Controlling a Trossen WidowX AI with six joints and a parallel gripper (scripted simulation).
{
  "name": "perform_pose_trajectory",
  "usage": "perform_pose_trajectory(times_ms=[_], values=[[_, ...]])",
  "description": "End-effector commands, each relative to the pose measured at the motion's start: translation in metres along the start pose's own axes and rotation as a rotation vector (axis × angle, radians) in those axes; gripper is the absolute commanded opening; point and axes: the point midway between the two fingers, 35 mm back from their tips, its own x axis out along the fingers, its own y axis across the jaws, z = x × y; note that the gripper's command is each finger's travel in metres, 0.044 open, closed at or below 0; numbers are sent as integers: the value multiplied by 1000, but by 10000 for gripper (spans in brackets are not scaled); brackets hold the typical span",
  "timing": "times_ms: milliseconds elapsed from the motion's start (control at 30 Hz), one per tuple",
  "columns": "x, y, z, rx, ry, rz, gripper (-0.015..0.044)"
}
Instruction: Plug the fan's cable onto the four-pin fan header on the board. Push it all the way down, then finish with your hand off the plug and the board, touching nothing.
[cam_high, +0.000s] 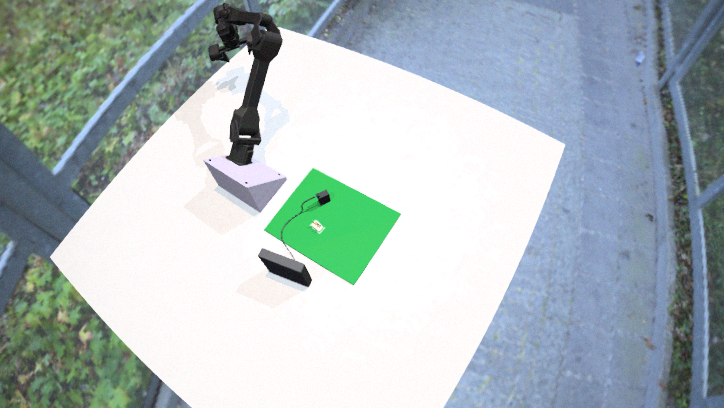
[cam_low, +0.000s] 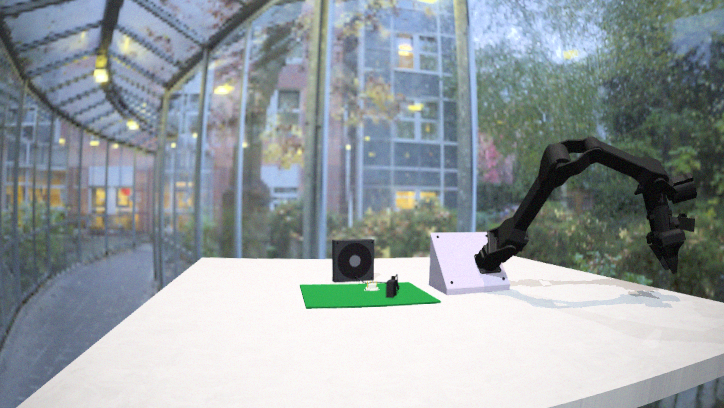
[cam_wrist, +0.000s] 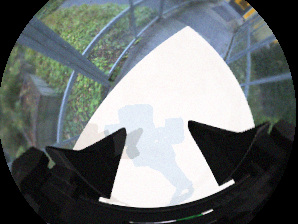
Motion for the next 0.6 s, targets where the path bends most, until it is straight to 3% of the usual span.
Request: perform_pose_trajectory(times_ms=[0,367,567], values=[[0,0,0,0,0,0,426],[24,-48,-16,17,59,18,440],[43,-113,-37,74,92,1,440]])
